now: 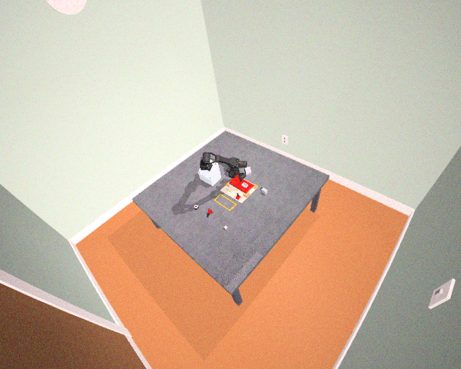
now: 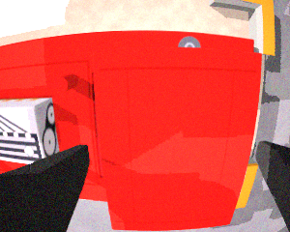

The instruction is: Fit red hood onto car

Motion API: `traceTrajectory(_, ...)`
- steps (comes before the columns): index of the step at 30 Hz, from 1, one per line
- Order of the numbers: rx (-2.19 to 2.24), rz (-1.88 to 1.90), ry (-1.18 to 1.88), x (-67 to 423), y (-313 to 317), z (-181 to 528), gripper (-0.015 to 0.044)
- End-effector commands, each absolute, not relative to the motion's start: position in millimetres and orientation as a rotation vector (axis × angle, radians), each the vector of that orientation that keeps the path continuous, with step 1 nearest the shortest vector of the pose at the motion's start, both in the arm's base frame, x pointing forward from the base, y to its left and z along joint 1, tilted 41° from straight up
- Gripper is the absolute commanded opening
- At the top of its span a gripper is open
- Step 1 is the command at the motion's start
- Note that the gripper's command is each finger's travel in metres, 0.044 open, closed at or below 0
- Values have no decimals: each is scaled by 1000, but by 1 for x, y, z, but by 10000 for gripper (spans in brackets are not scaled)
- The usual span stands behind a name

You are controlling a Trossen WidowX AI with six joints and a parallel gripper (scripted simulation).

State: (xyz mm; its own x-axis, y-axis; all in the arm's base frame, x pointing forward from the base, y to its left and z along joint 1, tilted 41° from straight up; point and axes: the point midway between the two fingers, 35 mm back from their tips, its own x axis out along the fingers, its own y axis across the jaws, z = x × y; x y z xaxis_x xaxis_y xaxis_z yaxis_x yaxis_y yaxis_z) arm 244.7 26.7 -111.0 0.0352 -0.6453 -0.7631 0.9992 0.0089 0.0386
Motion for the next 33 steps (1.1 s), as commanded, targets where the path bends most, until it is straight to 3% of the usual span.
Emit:
traceTrajectory(1,697,-1436,647,245,24,-112,440)
traceTrajectory(9,696,-1436,647,245,21,-115,440)
traceTrajectory(12,701,-1437,651,245,24,-114,361)
traceTrajectory(22,701,-1437,651,245,24,-114,295)
traceTrajectory(33,700,-1438,652,244,30,-107,6)
